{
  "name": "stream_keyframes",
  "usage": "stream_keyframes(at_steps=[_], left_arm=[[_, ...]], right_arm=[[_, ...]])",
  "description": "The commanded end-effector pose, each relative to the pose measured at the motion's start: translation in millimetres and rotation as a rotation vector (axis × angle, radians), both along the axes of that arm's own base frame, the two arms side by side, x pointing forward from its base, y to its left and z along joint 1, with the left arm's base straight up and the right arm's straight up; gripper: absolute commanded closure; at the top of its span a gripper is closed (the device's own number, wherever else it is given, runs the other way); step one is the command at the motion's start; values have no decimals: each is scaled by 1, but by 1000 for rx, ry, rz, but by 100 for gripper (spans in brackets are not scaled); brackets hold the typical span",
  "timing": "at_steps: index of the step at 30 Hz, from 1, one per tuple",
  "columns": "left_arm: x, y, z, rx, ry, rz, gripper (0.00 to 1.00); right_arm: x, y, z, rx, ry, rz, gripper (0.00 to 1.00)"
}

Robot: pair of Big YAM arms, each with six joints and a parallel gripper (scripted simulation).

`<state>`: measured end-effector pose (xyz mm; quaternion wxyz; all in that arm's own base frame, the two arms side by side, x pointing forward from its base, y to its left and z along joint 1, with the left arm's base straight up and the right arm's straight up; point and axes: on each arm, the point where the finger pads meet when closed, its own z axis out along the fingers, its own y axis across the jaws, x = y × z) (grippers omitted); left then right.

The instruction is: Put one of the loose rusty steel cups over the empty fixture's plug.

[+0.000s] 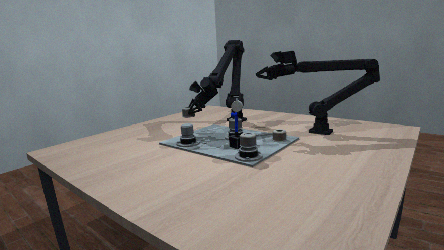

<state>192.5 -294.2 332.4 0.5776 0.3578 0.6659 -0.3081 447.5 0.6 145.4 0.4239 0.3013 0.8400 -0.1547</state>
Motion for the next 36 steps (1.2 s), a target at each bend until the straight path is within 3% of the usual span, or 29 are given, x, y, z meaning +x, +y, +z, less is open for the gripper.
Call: stream_keyframes(at_steps=[1,7,20,28,30,36], left_arm=[[13,-14,65,-114,-67,14,0],[23,-12,69,-130,-70,56,0],[75,-6,68,-108,-81,270,0],[86,-9,63,-90,-74,288,0],[89,-10,61,-84,-72,292,0],[96,-14,57,-67,-68,296,0]], right_arm=[[26,11,58,18,-56,-3,33],[42,28,51,31,-44,-13,33],[128,115,62,21,-40,-4,33],[139,117,50,18,-35,-11,33],[132,114,33,0,-4,-3,33],[134,115,19,4,-14,-3,33]])
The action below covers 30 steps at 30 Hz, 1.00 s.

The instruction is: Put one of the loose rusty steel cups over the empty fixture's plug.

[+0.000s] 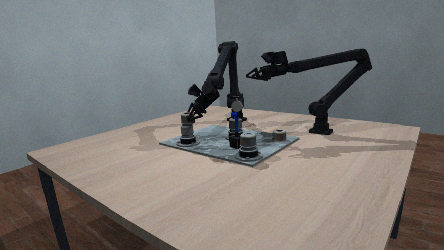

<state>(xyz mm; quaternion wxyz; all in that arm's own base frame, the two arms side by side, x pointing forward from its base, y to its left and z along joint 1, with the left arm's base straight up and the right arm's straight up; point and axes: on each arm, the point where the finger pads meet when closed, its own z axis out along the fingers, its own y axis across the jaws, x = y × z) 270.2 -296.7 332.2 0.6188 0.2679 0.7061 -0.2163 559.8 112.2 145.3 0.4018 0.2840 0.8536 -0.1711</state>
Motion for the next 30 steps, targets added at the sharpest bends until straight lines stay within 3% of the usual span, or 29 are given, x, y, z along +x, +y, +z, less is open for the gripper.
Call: stream_keyframes(at_steps=[1,16,30], left_arm=[[20,-12,57,-70,-60,14,0],[34,-20,54,-57,-67,12,0],[43,-25,53,-56,-63,16,0]], right_arm=[[21,4,18,29,-79,-20,33],[36,-2,40,30,-82,-25,33],[30,18,25,38,-100,-9,33]])
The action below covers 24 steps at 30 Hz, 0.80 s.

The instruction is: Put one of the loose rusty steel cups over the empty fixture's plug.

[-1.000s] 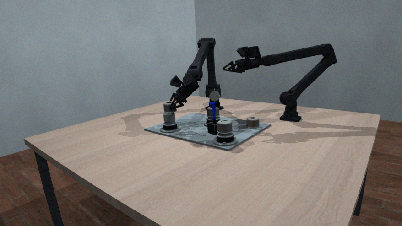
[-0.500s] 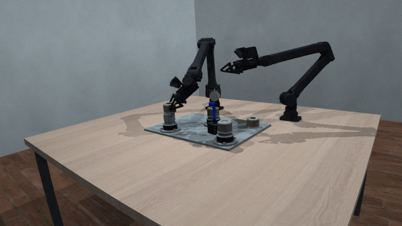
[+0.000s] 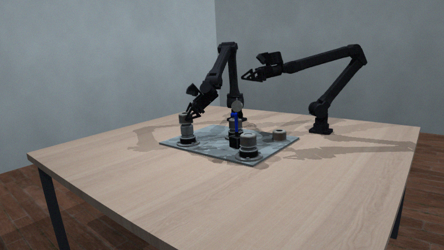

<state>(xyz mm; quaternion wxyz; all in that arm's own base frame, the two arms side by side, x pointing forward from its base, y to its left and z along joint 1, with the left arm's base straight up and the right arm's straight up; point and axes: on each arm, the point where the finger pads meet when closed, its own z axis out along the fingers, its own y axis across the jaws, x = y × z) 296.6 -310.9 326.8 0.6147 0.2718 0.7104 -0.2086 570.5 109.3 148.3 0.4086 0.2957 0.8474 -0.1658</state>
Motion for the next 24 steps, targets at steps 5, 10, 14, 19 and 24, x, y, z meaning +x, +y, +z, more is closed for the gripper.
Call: stream_keyframes(at_steps=[5,10,14,19,24], left_arm=[[15,-12,58,-75,-68,5,0],[15,-12,58,-75,-68,5,0],[15,-12,58,-75,-68,5,0],[15,-12,58,-75,-68,5,0],[15,-12,58,-75,-68,5,0]], right_arm=[[23,12,31,30,-73,-9,33],[20,3,41,39,-102,-16,33],[20,10,23,38,-96,-13,33],[16,18,7,35,-88,-2,33],[4,1,-18,7,-33,-4,33]])
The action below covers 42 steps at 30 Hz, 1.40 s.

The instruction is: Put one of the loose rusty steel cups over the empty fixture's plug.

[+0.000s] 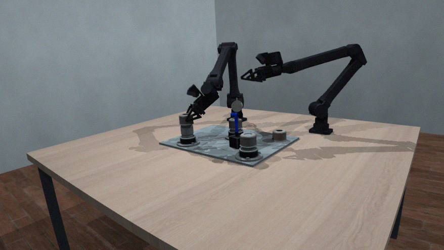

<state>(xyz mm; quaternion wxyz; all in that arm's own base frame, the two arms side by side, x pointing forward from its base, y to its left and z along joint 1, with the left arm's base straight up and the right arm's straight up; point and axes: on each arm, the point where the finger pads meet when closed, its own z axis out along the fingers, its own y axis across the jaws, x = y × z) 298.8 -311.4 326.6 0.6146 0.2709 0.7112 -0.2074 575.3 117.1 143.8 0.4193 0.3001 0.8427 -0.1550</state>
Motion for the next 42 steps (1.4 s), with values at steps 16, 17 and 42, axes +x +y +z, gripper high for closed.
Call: stream_keyframes(at_steps=[16,17,42], left_arm=[[12,-12,58,-76,-69,2,0],[12,-12,58,-76,-69,2,0],[60,-18,36,13,-71,-152,0]], right_arm=[[3,0,-48,4,-31,-5,33],[4,0,-48,6,-36,-5,33],[18,12,-13,38,-97,-5,33]])
